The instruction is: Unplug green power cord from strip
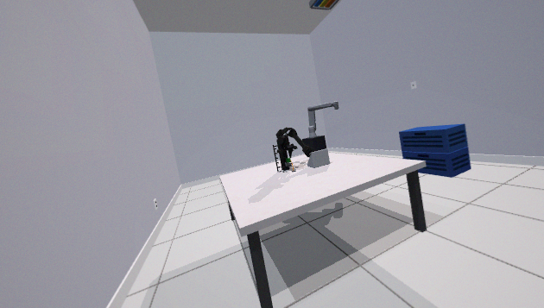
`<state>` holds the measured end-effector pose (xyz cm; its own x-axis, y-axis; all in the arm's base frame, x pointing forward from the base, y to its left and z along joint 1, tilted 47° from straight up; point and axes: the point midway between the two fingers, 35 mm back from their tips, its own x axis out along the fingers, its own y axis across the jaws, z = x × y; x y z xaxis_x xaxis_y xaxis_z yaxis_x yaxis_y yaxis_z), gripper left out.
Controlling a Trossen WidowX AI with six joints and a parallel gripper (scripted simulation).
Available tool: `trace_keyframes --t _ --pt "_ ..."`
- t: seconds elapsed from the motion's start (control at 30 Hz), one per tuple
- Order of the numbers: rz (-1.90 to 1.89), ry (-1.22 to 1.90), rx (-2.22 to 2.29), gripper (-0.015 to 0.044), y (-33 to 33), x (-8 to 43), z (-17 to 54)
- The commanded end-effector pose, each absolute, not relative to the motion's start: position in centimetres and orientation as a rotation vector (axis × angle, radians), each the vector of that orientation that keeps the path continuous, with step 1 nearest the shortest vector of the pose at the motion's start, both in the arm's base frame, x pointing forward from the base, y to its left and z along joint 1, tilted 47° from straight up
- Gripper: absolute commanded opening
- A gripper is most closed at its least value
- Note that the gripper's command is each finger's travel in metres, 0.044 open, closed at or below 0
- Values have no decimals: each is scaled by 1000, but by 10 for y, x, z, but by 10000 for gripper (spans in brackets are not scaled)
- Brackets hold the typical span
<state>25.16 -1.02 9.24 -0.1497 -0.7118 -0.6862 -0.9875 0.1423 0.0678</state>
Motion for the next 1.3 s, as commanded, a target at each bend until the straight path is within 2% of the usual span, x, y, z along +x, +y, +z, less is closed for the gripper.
trace_keyframes --t 0.0,0.43,0.57,0.83,1.27 --pt "724 1925 -1629 160 -14 251 96" --pt "724 1925 -1629 160 -23 249 88" --pt "721 1925 -1621 55 -21 250 90" --pt "721 1925 -1621 2 -21 250 90" --pt "723 1923 -1622 0 -9 252 78"
